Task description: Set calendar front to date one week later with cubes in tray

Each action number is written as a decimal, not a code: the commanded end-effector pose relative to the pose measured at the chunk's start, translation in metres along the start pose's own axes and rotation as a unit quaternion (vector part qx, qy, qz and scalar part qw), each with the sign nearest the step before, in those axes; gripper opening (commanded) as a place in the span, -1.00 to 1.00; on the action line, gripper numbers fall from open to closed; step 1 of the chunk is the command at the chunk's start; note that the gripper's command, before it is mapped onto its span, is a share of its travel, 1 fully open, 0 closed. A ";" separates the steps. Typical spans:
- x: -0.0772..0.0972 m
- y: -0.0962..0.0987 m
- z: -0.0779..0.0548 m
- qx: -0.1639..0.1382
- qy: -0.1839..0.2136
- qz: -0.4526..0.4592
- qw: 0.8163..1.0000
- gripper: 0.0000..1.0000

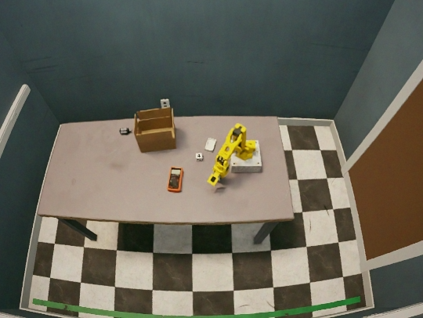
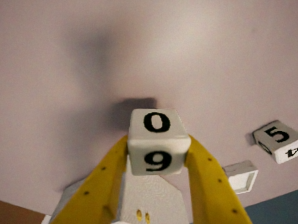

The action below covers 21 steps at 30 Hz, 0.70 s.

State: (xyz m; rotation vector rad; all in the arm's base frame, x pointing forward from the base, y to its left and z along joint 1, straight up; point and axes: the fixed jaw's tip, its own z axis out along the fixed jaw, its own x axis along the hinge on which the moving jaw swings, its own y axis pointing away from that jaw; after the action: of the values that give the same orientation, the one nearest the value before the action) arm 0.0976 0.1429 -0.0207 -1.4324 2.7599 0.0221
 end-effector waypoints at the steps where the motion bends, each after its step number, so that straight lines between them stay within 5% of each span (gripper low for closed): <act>1: 0.005 0.002 0.006 -0.001 0.012 -0.009 1.000 -1.00; 21: 0.006 0.002 0.014 -0.001 0.012 -0.009 1.000 -1.00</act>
State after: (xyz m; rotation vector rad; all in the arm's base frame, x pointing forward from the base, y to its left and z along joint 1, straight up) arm 0.0975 0.1427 -0.0295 -1.4335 2.7620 0.0203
